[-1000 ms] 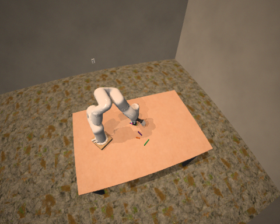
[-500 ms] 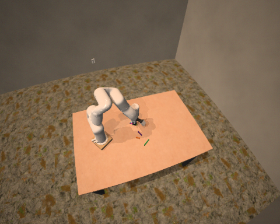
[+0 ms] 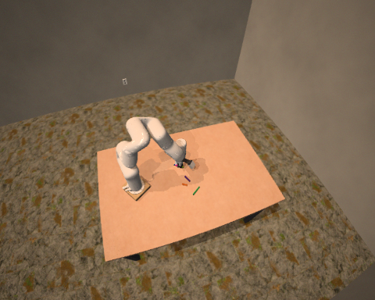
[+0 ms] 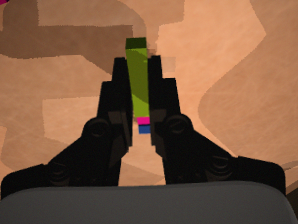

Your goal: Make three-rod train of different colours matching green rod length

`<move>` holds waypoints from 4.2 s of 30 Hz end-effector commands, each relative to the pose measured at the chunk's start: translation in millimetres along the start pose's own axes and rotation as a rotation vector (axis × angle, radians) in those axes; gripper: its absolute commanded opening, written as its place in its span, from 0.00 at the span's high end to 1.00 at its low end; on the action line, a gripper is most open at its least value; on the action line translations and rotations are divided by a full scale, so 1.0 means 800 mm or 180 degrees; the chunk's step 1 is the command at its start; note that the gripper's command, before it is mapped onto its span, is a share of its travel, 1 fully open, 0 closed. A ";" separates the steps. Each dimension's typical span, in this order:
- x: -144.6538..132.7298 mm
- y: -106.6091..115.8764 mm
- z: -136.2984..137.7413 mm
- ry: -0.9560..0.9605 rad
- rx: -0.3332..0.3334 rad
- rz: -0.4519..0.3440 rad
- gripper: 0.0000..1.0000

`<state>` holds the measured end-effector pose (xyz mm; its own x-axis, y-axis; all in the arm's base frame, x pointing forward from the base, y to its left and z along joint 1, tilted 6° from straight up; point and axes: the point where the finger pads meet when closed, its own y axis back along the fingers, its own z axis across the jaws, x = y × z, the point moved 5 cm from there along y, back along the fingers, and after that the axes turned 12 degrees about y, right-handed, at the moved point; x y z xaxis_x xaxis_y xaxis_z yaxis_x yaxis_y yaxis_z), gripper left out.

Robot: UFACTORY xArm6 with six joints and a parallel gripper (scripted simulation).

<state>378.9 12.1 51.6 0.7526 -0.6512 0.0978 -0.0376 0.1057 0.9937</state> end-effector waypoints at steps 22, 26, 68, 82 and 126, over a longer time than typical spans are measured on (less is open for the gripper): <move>0.001 -0.013 -0.001 0.0000 0.0008 0.0007 0.96; 0.001 -0.013 -0.001 0.0000 0.0008 0.0007 0.96; 0.001 -0.013 -0.001 0.0000 0.0008 0.0007 0.76; 0.001 -0.009 -0.001 0.0000 0.0007 0.0008 0.76; 0.001 0.099 -0.001 0.0000 0.0008 0.0007 0.00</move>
<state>375.6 20.3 129.3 0.7526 -0.6512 0.0973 -0.0369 0.1058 0.9937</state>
